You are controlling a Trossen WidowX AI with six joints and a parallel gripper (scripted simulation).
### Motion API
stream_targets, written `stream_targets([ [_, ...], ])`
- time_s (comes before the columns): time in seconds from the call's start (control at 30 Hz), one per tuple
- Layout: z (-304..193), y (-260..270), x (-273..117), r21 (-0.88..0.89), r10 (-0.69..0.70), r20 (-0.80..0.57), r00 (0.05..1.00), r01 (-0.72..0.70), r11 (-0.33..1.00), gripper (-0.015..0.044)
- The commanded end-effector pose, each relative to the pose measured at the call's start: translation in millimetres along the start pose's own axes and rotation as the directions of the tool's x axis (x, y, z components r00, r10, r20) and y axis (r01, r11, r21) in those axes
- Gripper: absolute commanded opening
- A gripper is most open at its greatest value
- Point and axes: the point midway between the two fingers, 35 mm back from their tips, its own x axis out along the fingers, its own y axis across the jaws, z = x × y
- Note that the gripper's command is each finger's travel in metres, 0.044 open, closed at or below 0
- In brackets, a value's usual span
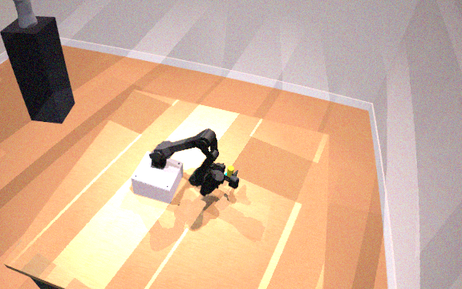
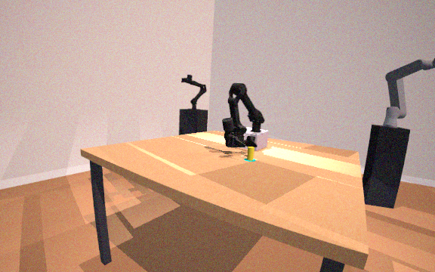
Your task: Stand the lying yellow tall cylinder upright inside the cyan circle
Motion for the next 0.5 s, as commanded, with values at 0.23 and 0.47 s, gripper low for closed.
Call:
stream_targets([
  [0.23,63,-8,-8,0.074,-0.020,0.036,0.999,0.018,0.997,0.0400],
  [0.47,70,-13,-6,0.094,-0.034,0.033,0.999,0.030,0.995,0.0400],
])
